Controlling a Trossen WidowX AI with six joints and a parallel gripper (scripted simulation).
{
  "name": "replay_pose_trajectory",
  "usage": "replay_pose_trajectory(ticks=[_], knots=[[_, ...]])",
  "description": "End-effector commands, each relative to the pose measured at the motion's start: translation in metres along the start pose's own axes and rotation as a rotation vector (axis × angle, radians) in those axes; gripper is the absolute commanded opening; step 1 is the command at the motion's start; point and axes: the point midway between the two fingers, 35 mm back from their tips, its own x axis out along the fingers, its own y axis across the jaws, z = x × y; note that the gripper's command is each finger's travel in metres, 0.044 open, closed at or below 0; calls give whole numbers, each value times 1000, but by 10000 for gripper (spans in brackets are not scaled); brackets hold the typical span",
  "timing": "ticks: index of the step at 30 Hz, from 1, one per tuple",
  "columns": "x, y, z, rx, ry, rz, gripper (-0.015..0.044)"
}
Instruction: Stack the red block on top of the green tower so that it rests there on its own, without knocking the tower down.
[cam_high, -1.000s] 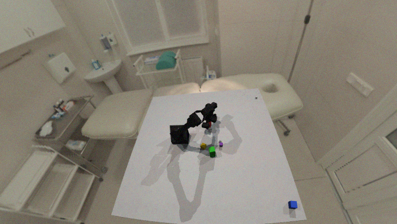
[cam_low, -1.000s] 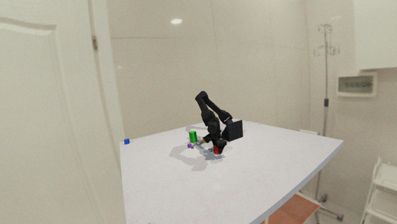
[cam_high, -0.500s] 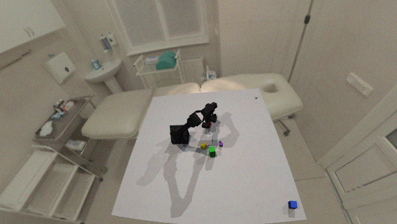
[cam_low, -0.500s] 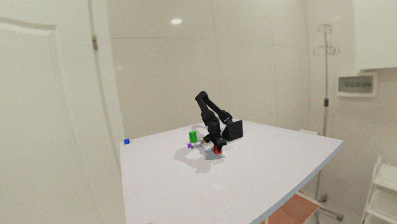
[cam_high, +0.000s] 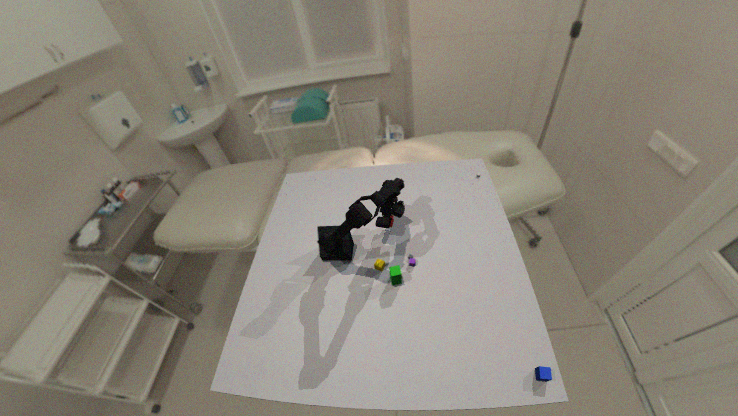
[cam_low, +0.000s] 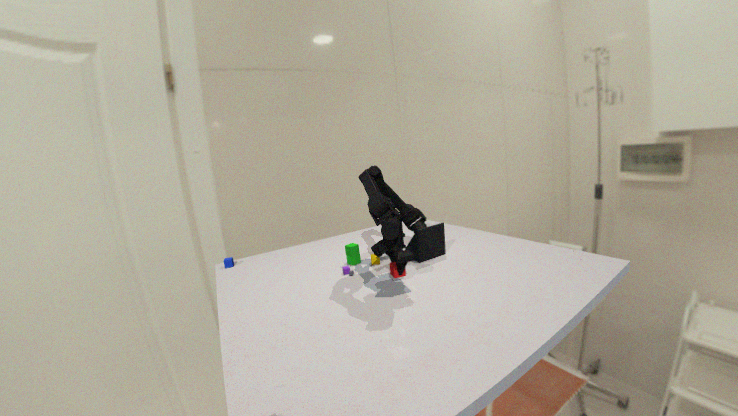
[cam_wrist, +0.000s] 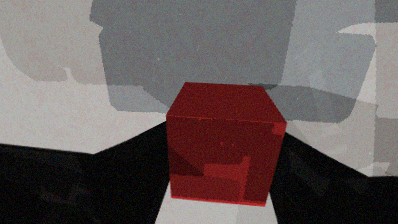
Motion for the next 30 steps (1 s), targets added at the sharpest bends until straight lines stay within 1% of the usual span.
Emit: replay_pose_trajectory(ticks=[1,13,22,30], knots=[[-21,2,1,5,-4,13,0],[-85,2,0,4,-2,15,0],[-88,-2,4,4,-2,17,0],[-95,-44,44,-5,2,41,0]])
